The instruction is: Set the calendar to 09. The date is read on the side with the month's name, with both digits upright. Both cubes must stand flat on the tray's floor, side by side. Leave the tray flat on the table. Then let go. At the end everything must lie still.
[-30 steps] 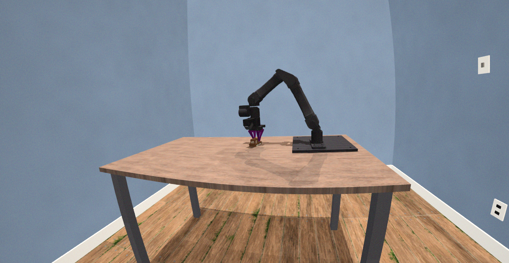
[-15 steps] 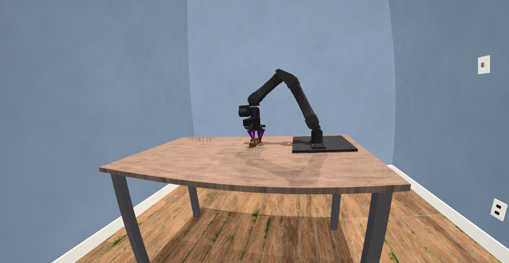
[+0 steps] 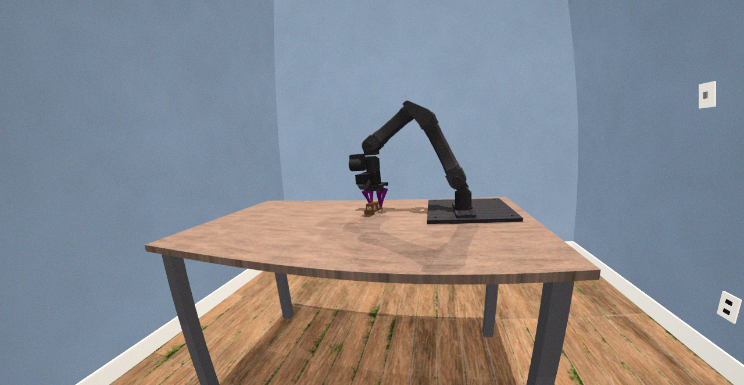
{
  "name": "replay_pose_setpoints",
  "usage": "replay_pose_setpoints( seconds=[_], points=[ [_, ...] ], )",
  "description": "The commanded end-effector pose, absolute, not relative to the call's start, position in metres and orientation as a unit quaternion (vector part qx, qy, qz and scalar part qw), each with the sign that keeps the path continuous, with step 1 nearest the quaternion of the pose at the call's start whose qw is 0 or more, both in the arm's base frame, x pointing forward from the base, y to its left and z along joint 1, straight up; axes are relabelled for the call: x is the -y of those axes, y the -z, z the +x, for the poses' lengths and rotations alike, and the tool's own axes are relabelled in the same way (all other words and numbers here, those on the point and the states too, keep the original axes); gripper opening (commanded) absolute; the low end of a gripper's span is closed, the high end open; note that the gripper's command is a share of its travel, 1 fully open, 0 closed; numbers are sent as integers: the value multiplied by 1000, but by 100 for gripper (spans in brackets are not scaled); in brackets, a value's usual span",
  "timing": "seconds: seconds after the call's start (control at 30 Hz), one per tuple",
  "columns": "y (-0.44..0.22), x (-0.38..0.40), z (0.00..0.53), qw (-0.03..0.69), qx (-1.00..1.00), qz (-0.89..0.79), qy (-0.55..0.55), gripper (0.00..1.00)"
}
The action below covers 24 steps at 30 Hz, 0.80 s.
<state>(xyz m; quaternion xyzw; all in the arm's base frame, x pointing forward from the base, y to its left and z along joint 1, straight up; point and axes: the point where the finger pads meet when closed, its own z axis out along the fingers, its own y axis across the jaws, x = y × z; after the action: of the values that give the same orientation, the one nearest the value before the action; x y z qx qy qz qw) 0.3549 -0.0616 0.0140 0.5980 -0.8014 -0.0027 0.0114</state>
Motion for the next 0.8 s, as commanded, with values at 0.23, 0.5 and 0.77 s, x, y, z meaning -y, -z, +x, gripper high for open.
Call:
replay_pose_setpoints(
  seconds=[0.23, 0.5, 0.77],
  points=[
    [-72, 60, 360, -1, 802, 598, -3, 47],
    [-97, 60, 360, -1, 802, 598, -3, 47],
    [-106, 60, 360, -1, 802, 598, -3, 47]
  ],
)
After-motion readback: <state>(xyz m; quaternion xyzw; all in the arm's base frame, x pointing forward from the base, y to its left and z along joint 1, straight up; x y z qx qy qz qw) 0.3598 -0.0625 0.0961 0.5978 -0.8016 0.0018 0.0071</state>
